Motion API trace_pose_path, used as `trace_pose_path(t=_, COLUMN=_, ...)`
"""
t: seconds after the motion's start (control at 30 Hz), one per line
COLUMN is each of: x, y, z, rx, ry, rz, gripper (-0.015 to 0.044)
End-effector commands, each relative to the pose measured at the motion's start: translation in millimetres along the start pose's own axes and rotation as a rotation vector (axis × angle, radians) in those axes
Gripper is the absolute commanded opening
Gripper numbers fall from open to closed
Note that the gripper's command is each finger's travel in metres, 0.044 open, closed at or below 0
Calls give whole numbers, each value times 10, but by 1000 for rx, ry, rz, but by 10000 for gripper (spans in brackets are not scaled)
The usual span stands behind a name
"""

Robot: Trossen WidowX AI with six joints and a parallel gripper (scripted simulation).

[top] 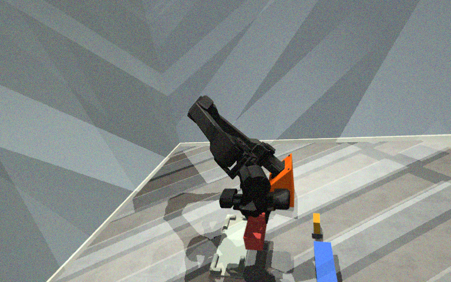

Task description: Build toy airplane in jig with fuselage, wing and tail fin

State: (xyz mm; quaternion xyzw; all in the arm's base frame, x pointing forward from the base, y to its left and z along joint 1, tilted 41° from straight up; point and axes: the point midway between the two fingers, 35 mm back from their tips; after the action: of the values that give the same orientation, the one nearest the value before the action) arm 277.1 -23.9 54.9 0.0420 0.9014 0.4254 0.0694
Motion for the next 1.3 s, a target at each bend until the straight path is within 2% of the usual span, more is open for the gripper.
trace_pose_path(t=0.0, x=-3, y=-46, z=-93, rx=2, ry=6, rz=-3, gripper=0)
trace_pose_path(t=0.97, x=102, y=-415, z=-897, rx=34, ry=25, rz=-4, gripper=0)
trace_pose_path(t=1.2, x=103, y=-416, z=-898, rx=34, ry=25, rz=-4, gripper=184)
trace_pose_path(t=1.27, x=102, y=-416, z=-899, rx=34, ry=25, rz=-4, gripper=196)
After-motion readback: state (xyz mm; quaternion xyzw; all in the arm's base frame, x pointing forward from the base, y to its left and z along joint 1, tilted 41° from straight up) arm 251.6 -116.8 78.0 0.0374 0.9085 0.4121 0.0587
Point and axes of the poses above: the point midway between the two fingers, 35 mm back from their tips, its own y axis back along the fingers, its own z axis across the jaws, x = y × z, and after that the axes turned 5 degrees about -y, right-handed
